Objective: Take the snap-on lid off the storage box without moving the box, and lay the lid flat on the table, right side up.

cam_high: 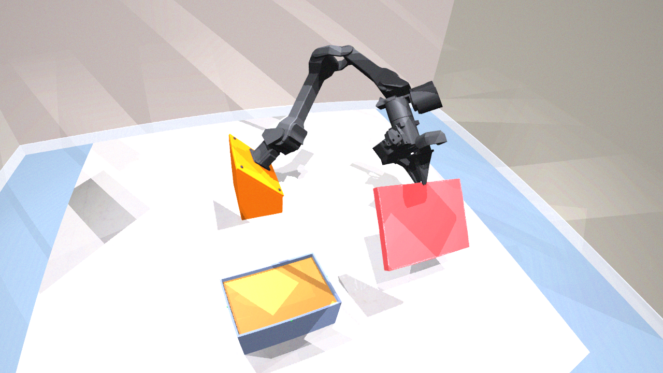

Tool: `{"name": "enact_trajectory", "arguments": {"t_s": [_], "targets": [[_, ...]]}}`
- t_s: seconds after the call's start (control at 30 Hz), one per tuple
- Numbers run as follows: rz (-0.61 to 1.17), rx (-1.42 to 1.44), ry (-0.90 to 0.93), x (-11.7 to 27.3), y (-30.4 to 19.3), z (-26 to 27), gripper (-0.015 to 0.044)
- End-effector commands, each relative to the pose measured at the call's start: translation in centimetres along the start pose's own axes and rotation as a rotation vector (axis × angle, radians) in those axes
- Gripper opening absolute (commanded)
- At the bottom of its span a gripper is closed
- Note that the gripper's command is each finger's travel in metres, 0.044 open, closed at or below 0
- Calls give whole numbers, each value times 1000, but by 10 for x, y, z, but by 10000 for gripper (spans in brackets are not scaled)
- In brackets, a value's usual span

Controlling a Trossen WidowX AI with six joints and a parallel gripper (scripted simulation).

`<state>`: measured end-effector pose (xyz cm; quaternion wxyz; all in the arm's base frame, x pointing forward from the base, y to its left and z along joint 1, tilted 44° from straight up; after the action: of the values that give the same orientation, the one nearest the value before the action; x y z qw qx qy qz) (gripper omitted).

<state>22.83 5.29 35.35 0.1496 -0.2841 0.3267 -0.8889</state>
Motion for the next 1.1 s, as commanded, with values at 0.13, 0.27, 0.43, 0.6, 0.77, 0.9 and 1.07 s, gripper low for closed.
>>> {"name": "enact_trajectory", "arguments": {"t_s": [0.13,0.27,0.43,0.6,0.77,0.9,1.07], "targets": [[-7,-5,11,-4,1,-5,0],[-7,-5,11,-6,1,-7,0],[-7,-6,11,-9,1,-10,0],[-7,-6,12,-11,1,-13,0],[-7,-6,12,-14,1,-16,0],[-6,-6,12,-16,0,-18,0],[-6,-6,12,-18,0,-21,0]]}}
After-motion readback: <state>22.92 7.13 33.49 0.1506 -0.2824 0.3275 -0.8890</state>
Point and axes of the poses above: the point midway between the two fingers, 35 mm back from their tips, its own x axis back along the fingers, its own z axis across the jaws, y = z × x, the point moved 10 cm from there along x, back along the fingers, and after that the axes turned 3 degrees about x, right-handed, at the moved point
